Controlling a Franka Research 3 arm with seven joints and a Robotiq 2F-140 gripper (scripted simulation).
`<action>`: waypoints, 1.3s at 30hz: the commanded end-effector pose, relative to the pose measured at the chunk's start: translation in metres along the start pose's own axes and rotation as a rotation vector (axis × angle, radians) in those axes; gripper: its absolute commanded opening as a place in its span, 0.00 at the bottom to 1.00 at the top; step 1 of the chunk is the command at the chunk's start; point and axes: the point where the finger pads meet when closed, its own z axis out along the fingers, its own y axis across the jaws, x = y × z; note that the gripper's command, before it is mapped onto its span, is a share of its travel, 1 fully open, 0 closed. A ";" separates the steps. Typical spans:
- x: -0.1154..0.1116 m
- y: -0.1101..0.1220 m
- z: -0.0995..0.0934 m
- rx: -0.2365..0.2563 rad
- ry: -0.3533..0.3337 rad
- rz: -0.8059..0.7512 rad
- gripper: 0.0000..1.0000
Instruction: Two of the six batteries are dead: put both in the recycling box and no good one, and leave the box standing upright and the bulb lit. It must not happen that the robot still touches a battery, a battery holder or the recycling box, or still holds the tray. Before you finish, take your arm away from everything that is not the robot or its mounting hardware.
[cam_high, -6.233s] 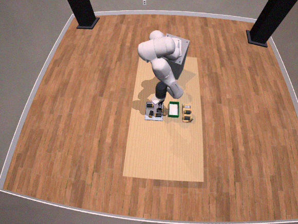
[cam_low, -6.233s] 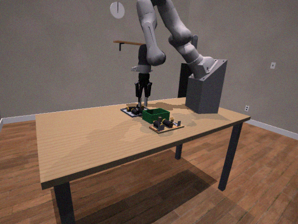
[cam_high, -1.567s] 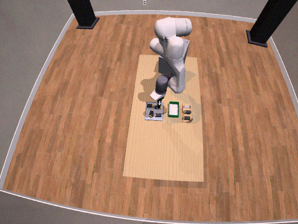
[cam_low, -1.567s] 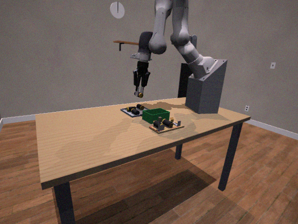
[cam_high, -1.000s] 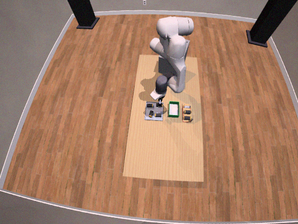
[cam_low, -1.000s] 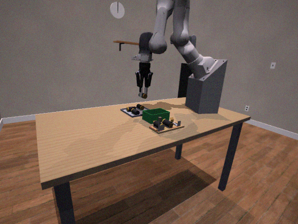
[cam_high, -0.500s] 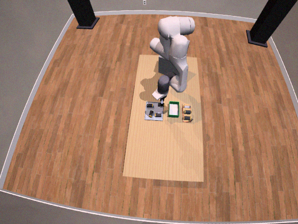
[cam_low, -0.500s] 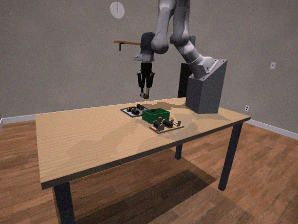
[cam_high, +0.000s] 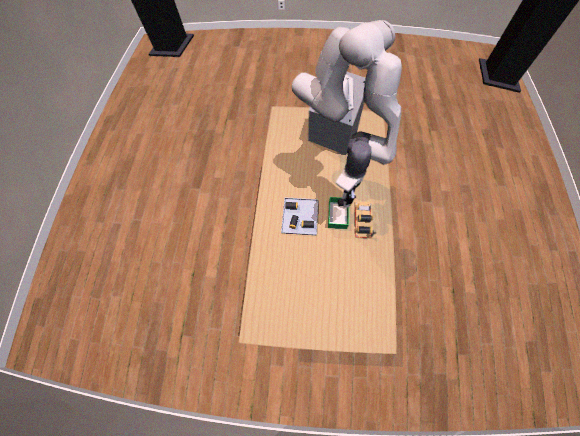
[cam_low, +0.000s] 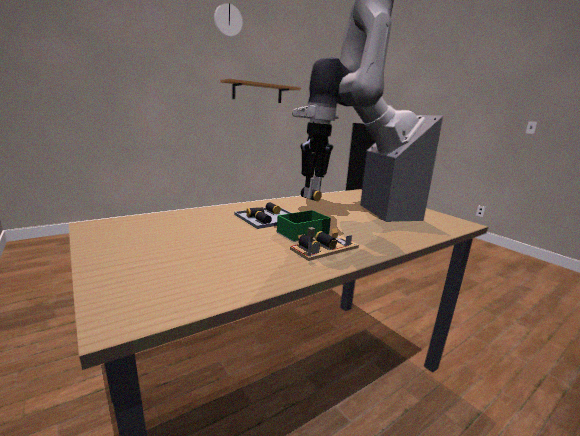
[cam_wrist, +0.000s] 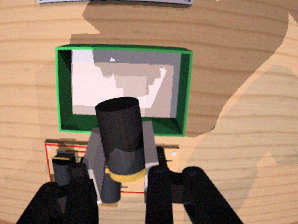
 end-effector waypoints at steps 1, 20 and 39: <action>-0.051 0.015 0.003 -0.034 -0.011 0.207 0.16; -0.118 0.019 0.002 -0.034 -0.011 0.215 0.16; -0.118 0.019 0.003 -0.034 -0.010 0.280 0.16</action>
